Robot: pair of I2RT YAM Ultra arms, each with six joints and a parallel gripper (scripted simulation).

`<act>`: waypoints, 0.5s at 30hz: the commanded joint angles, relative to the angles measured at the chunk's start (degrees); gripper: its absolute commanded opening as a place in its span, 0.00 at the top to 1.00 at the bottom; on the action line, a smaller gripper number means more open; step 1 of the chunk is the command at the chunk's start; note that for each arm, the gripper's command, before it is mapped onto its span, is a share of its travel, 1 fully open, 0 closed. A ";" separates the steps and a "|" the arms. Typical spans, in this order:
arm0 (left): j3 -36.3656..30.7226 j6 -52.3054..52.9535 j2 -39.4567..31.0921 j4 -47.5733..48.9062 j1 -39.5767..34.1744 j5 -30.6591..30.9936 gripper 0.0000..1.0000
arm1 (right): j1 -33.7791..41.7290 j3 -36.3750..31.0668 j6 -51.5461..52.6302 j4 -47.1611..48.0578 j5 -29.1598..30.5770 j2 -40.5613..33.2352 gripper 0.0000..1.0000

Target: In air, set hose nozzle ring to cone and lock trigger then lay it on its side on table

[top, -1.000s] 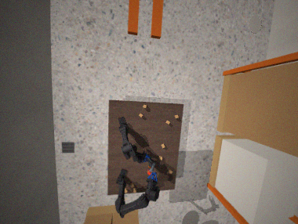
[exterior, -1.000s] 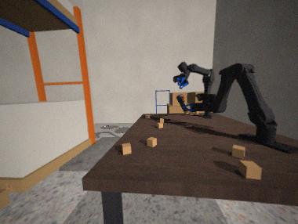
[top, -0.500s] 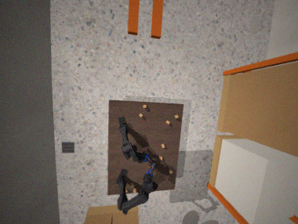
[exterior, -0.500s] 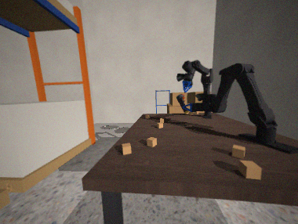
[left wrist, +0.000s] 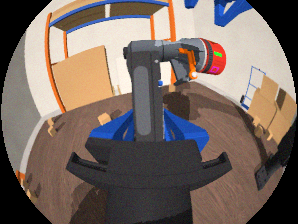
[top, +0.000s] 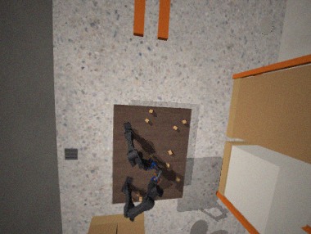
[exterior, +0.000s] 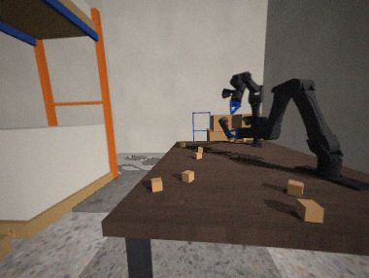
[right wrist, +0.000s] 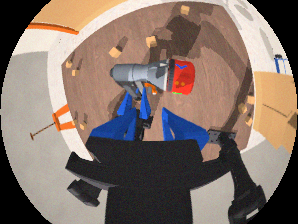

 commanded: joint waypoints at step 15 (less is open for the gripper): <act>1.80 -0.64 -2.42 4.41 0.16 0.20 0.64 | -1.34 -5.46 -0.36 5.35 0.65 -2.50 0.63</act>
